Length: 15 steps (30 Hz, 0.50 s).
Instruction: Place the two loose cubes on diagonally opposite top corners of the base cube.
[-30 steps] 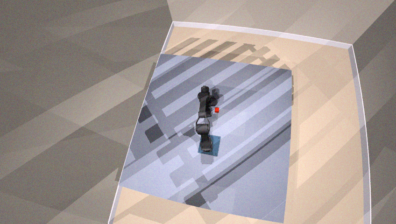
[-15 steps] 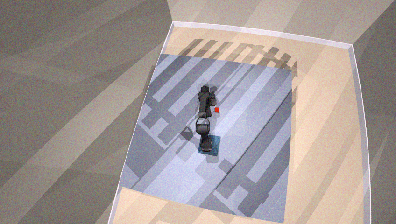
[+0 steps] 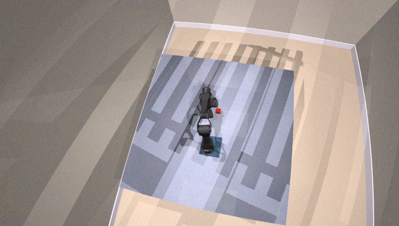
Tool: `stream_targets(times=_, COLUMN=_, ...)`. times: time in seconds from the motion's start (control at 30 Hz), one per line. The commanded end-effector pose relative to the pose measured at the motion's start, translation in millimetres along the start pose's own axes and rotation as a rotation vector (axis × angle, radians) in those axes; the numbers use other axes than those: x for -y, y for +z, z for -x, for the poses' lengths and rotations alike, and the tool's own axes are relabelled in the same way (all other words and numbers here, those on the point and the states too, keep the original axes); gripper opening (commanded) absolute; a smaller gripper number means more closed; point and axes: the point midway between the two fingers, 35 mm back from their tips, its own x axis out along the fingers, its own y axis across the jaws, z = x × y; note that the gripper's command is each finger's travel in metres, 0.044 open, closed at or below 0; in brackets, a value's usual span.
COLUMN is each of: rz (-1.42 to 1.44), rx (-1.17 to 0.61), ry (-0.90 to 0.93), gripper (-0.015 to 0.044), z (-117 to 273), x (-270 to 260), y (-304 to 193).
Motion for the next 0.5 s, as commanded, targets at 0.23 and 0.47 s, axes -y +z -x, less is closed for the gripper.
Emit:
stream_targets(times=0.23, rz=-0.004, rx=-0.004, ry=-0.006, gripper=0.0105, z=-2.1, x=0.9, y=-0.6)
stream_targets(times=0.47, rz=-0.004, rx=-0.004, ry=-0.006, gripper=0.0157, z=-2.1, x=0.9, y=-0.6)
